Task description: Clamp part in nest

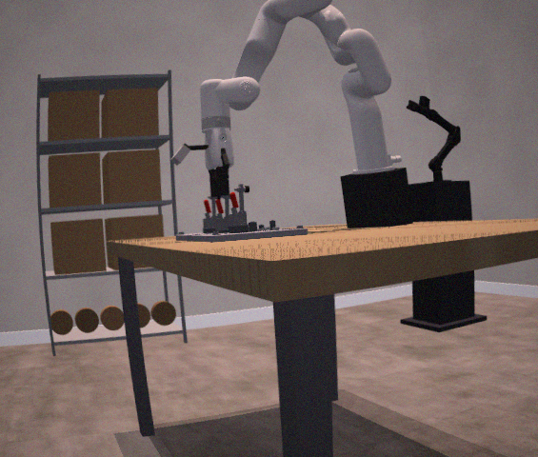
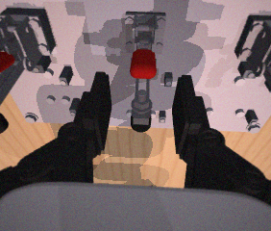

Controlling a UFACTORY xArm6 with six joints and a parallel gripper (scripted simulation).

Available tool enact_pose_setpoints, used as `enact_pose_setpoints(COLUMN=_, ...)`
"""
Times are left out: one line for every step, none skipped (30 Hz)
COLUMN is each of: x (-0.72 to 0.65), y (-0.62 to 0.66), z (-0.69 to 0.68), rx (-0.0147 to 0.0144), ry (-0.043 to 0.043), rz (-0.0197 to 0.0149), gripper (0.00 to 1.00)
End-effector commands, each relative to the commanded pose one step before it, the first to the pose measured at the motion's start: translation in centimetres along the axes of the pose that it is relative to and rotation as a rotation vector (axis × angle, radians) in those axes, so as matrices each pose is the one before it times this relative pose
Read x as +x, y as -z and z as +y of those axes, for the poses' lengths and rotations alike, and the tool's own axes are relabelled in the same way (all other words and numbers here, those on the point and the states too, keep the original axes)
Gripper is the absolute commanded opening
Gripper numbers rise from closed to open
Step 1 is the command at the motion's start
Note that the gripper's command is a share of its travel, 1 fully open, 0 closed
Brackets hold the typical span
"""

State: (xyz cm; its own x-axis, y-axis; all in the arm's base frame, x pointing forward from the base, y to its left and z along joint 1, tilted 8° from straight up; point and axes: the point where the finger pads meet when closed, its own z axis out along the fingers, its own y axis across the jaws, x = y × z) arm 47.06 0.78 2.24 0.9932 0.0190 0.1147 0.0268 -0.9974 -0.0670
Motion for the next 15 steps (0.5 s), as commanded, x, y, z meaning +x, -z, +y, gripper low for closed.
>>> enact_pose_setpoints(x=0.076, y=1.289, z=-0.017, rx=-0.00016, ry=0.00009, rz=0.00225, gripper=0.47)
enact_pose_setpoints(x=0.000, y=0.000, z=0.000, rx=0.00000, ry=0.00000, rz=0.00000, gripper=0.47)
enact_pose_setpoints(x=0.000, y=0.134, z=0.000, rx=0.00000, ry=0.00000, rz=0.00000, gripper=0.47)
enact_pose_setpoints(x=0.000, y=0.089, z=0.000, rx=0.00000, ry=0.00000, rz=0.00000, gripper=0.47)
enact_pose_setpoints(x=0.000, y=0.050, z=0.000, rx=0.00000, ry=0.00000, rz=0.00000, gripper=0.47)
enact_pose_setpoints(x=0.000, y=0.020, z=0.000, rx=0.00000, ry=0.00000, rz=0.00000, gripper=0.47)
enact_pose_setpoints(x=0.000, y=0.003, z=0.000, rx=0.00000, ry=0.00000, rz=0.00000, gripper=0.47)
enact_pose_setpoints(x=0.000, y=0.000, z=0.000, rx=0.00000, ry=0.00000, rz=0.00000, gripper=0.47)
enact_pose_setpoints(x=0.000, y=0.000, z=0.000, rx=0.00000, ry=0.00000, rz=0.00000, gripper=0.47)
enact_pose_setpoints(x=0.000, y=0.000, z=0.000, rx=0.00000, ry=0.00000, rz=0.00000, gripper=0.47)
enact_pose_setpoints(x=0.000, y=0.000, z=0.000, rx=0.00000, ry=0.00000, rz=0.00000, gripper=0.47)
enact_pose_setpoints(x=0.000, y=0.000, z=0.000, rx=0.00000, ry=0.00000, rz=0.00000, gripper=0.47)
enact_pose_setpoints(x=0.000, y=0.000, z=0.000, rx=0.00000, ry=0.00000, rz=0.00000, gripper=0.47)
enact_pose_setpoints(x=0.000, y=0.000, z=0.000, rx=0.00000, ry=0.00000, rz=0.00000, gripper=0.47)
enact_pose_setpoints(x=0.000, y=0.000, z=0.000, rx=0.00000, ry=0.00000, rz=0.00000, gripper=0.47)
